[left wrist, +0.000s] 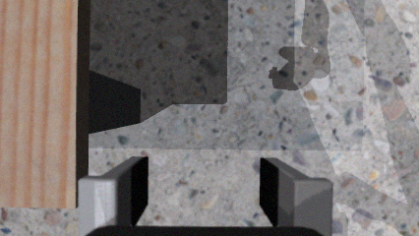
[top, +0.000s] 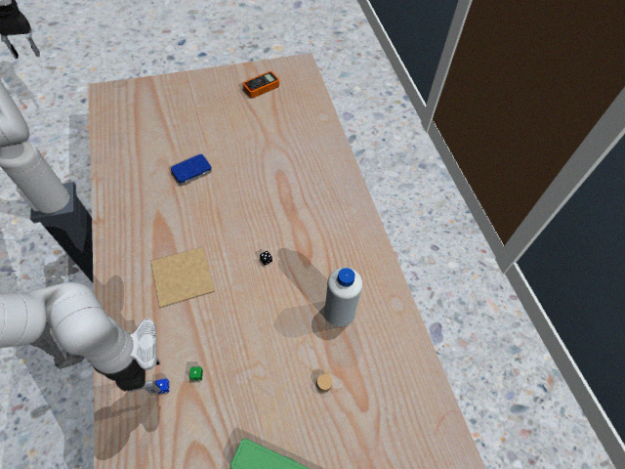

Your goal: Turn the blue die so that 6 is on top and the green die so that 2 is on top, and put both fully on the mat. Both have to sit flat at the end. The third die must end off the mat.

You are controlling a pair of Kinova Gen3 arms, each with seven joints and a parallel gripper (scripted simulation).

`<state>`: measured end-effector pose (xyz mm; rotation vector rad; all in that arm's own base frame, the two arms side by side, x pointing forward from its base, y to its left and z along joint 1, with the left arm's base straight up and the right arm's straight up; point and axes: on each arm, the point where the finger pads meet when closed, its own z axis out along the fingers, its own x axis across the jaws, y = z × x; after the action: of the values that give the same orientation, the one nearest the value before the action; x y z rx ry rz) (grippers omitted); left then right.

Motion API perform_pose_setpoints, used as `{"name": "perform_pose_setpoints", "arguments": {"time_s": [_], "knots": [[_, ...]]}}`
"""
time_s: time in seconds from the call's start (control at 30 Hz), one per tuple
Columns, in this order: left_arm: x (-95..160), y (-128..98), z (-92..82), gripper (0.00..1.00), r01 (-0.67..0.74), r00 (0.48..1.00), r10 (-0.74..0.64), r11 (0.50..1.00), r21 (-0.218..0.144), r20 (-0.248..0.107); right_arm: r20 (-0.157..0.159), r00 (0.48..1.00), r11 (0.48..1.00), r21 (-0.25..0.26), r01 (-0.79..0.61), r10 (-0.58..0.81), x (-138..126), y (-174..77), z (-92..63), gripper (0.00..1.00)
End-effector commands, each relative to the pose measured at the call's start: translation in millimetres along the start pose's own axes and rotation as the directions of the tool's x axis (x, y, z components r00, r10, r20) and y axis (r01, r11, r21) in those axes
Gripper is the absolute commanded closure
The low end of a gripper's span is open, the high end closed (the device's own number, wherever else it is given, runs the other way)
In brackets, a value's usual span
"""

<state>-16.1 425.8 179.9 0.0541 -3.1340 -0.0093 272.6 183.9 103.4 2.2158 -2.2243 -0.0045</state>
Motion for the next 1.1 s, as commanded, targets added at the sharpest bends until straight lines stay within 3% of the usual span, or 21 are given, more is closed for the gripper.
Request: {"name": "perform_pose_setpoints", "arguments": {"time_s": [0.0, 0.5, 0.53, 1.07], "knots": [[-2.3, -1.1, -0.5, 0.0, -0.002, 1.0, 0.002, 1.0, 0.006, 0.007, 0.0, 1.0, 1.0, 0.003, -0.023, 0.023, -0.2, 1.1, 1.3, 0.0], [-2.3, -1.1, -0.5, 0.0, -0.002, 1.0, 0.002, 1.0, 0.006, 0.007, 0.0, 0.999, 0.999, 0.003, -0.042, 0.042, 0.4, 1.2, 1.5, 0.0], [-2.3, -1.1, -0.5, 0.0, -0.002, 1.0, 0.002, 1.0, 0.006, 0.007, 0.0, 0.999, 0.999, 0.003, -0.042, 0.042, 0.4, 1.2, 1.5, 0.21], [-2.3, -1.1, -0.5, 0.0, -0.002, 1.0, 0.002, 1.0, 0.006, 0.007, 0.0, 0.999, 0.999, 0.003, -0.042, 0.042, 0.4, 1.2, 1.5, 0.21]]}}
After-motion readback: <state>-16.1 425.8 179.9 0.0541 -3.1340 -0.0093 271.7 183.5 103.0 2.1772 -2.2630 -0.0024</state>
